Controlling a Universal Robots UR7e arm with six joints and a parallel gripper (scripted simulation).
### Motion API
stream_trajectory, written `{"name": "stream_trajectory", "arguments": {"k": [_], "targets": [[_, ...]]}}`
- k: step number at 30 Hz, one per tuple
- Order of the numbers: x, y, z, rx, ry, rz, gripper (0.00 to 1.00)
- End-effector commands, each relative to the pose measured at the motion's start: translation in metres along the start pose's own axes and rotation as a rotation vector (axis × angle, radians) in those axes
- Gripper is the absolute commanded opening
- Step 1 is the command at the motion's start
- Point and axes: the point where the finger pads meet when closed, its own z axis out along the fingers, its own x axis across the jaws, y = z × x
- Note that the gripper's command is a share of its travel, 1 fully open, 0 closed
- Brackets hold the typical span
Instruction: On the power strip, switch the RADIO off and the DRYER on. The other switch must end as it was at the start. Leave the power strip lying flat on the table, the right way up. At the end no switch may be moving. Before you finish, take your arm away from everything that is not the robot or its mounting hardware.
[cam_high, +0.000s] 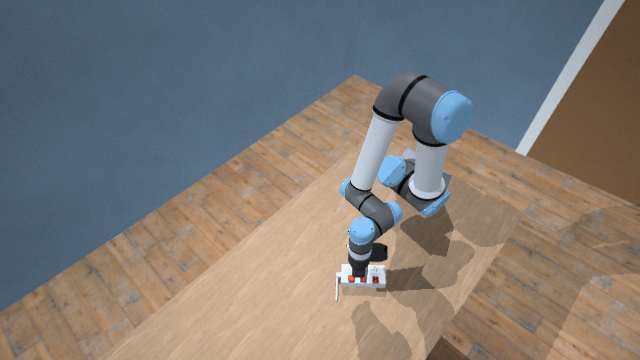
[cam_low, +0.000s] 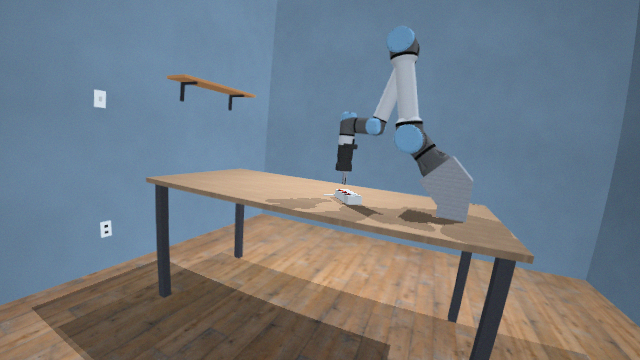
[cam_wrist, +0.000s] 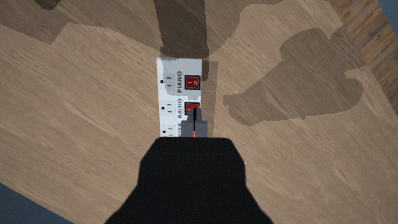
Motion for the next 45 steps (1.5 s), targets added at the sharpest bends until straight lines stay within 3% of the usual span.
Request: {"name": "stream_trajectory", "arguments": {"k": [1,16,17,29,45], "targets": [[0.0,0.0,-0.001,0.001,0.0,0.0,0.0],[0.0,0.0,-0.001,0.001,0.0,0.0,0.0],[0.0,0.0,-0.001,0.001,0.0,0.0,1.0],[0.0,0.0,-0.009,0.001,0.0,0.0,1.0],[0.0,0.0,-0.053,0.001,0.0,0.0,1.0]]}}
